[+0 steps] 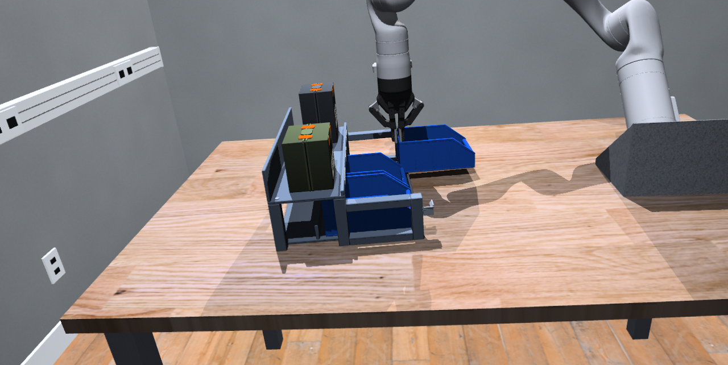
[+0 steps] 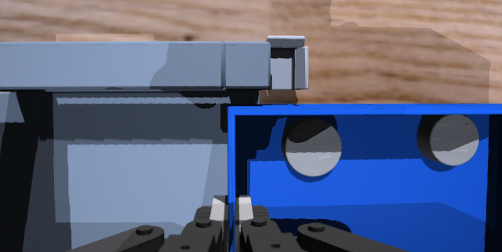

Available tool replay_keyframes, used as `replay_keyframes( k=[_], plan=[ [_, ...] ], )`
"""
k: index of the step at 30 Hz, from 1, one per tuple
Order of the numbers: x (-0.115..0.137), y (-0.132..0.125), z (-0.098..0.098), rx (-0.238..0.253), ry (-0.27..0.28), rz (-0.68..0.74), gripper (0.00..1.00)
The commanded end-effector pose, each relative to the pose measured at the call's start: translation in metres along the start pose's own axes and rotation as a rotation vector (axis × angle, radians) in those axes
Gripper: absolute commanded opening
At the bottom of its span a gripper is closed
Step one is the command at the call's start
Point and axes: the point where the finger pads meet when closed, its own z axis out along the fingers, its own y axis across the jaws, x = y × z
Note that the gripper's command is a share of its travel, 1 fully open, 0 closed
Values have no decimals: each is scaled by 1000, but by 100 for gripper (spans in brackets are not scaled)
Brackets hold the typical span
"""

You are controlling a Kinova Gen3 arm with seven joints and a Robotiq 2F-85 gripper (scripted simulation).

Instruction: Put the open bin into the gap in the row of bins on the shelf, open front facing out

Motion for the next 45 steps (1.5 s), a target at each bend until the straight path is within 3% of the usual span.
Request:
replay_keyframes(
  k=[1, 23, 28, 40, 45],
  plan=[
    [0, -1, -2, 3, -1, 0, 10],
    [-1, -11, -3, 3, -1, 0, 10],
    [-1, -10, -1, 32, 0, 0, 10],
    [-1, -10, -1, 32, 0, 0, 10],
    [-1, -9, -1, 60, 0, 0, 10]
  ],
)
